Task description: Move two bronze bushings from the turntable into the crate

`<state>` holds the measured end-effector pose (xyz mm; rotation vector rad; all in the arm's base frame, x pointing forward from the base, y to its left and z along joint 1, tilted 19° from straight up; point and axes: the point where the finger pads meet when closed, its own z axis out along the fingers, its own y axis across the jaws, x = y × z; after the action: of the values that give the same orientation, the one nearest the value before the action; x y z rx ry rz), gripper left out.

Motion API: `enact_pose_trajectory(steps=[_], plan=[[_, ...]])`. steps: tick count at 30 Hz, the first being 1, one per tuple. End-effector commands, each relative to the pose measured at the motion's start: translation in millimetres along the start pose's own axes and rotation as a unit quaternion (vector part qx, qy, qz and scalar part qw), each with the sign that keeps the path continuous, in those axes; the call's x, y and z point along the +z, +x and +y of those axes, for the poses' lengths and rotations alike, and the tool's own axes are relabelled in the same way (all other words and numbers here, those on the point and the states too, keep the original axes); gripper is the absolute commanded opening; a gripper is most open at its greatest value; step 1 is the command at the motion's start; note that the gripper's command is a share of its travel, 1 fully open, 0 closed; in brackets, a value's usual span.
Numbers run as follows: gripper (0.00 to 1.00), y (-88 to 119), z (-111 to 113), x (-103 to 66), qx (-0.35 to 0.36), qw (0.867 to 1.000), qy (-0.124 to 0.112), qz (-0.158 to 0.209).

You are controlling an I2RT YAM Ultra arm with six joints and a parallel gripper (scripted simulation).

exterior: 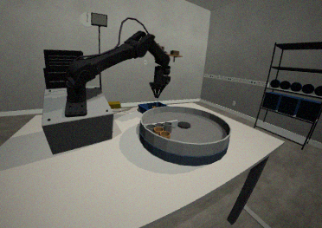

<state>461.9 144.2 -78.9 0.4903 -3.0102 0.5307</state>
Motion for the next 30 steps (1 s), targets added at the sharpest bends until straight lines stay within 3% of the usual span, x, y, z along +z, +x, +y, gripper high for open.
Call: enact_pose_trajectory(steps=[1, 7, 23, 30], plan=[[0.15, -8.0, -9.0, -16.7, 0.001, 0.999, -0.001, -0.033], [0.15, -1.1, -10.6, -17.6, -0.006, 0.999, 0.0, -0.034], [0.15, 40.9, -58.6, -11.2, -0.012, 0.999, 0.001, -0.031], [0.15, 73.8, -92.1, -7.8, -0.021, 0.999, 0.003, -0.031]])
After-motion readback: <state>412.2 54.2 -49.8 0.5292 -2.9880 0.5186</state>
